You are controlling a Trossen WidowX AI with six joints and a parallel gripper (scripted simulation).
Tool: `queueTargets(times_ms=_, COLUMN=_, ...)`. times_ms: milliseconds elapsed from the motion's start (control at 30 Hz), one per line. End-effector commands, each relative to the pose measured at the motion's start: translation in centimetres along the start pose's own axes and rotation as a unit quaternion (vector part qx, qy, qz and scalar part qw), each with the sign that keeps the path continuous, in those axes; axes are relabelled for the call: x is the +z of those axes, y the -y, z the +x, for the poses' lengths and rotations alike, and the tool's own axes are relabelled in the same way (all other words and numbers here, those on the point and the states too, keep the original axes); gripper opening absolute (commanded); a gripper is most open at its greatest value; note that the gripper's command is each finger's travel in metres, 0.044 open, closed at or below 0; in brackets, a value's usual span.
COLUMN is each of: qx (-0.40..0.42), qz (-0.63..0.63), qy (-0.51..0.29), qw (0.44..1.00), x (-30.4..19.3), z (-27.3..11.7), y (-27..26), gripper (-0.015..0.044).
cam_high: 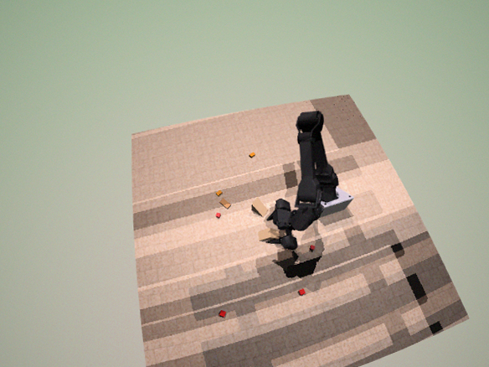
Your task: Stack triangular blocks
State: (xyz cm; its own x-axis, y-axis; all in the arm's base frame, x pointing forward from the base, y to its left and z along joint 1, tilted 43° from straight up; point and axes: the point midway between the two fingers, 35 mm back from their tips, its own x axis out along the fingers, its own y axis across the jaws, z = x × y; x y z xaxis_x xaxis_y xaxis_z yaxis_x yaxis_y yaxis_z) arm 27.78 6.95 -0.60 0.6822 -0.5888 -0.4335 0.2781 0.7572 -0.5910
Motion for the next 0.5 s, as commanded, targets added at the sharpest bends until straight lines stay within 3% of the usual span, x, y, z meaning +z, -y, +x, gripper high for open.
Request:
queueTargets(times_ms=0, qx=-0.009, qz=-0.015, qy=-0.022, qw=1.0, x=-5.3, z=-2.0, y=0.0, gripper=0.044)
queueTargets(times_ms=133, qx=-0.032, qz=-0.02, qy=-0.018, qw=0.999, x=-8.1, z=-3.5, y=1.4, gripper=0.044)
queueTargets(times_ms=467, qx=-0.032, qz=-0.02, qy=-0.019, qw=0.999, x=-8.3, z=-3.3, y=1.4, gripper=0.044)
